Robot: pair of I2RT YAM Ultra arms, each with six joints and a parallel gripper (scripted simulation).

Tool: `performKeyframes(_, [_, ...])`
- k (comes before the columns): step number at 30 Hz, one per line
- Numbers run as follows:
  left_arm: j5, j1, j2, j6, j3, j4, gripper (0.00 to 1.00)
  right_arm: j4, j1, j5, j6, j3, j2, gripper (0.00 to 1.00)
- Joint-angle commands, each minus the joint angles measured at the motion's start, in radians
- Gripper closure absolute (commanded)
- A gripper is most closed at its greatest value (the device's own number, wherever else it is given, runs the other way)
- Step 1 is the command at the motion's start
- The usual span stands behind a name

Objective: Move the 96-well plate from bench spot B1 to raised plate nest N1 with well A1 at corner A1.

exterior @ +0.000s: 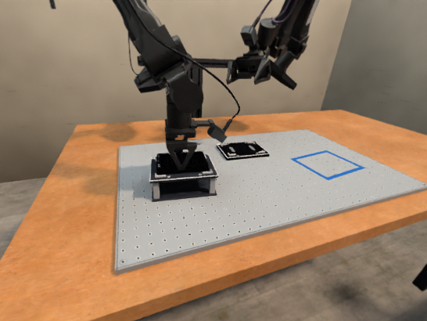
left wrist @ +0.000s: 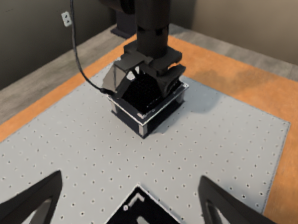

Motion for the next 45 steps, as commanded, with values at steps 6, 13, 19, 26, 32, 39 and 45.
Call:
performKeyframes(6, [0.0, -0.009, 0.002, -0.002, 0.004, 0.009, 0.0, 0.005, 0.016, -0.002, 0.014, -0.023, -0.034, 0.21])
performKeyframes(13, [0.0, -0.009, 0.002, -0.002, 0.004, 0.009, 0.0, -0.021, 0.021, 0.0, 0.02, -0.024, -0.046, 0.21])
performKeyframes(19, [0.0, -0.009, 0.002, -0.002, 0.004, 0.009, 0.0, -0.021, 0.021, 0.0, 0.019, -0.023, -0.046, 0.21])
performKeyframes(26, [0.0, -0.009, 0.002, -0.002, 0.004, 0.009, 0.0, -0.022, 0.021, 0.0, 0.02, -0.023, -0.046, 0.21])
performKeyframes(32, [0.0, -0.009, 0.002, -0.002, 0.004, 0.009, 0.0, -0.033, 0.024, 0.0, 0.023, -0.008, -0.047, 0.21])
performKeyframes(39, [0.0, -0.009, 0.002, -0.002, 0.004, 0.009, 0.0, -0.06, 0.035, -0.009, 0.029, 0.016, -0.055, 0.21])
performKeyframes(45, [0.0, -0.009, 0.002, -0.002, 0.004, 0.009, 0.0, -0.065, 0.039, -0.009, 0.03, 0.023, -0.058, 0.21])
